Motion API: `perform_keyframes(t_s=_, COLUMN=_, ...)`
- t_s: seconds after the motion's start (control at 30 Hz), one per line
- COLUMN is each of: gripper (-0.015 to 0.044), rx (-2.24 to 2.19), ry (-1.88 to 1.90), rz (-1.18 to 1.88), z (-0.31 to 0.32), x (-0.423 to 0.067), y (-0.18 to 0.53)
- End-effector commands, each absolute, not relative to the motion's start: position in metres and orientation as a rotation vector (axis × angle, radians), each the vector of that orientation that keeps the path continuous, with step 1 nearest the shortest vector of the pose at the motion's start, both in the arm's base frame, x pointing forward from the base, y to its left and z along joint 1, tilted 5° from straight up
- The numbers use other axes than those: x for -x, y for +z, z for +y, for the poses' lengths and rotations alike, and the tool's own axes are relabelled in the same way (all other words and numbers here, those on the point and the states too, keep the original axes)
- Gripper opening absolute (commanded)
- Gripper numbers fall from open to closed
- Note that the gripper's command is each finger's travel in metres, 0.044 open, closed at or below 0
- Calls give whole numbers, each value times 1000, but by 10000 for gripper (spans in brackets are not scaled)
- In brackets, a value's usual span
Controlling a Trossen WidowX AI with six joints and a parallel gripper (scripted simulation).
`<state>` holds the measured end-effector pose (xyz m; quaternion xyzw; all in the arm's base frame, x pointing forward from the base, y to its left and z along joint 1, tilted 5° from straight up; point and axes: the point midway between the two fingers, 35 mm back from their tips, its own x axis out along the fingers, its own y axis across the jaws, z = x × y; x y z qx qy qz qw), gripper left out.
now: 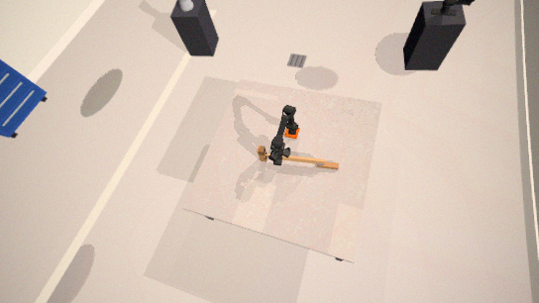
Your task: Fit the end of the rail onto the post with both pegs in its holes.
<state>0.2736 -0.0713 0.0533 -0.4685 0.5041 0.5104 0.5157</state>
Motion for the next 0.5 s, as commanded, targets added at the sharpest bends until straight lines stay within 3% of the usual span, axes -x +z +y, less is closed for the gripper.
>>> perform_keyframes(t_s=0.0, gripper=0, rx=1128, ry=1222, rz=1209, z=-74, x=-275, y=54)
perform_keyframes(t_s=0.47, gripper=0, rx=1128, ry=1222, rz=1209, z=-78, x=-275, y=54)
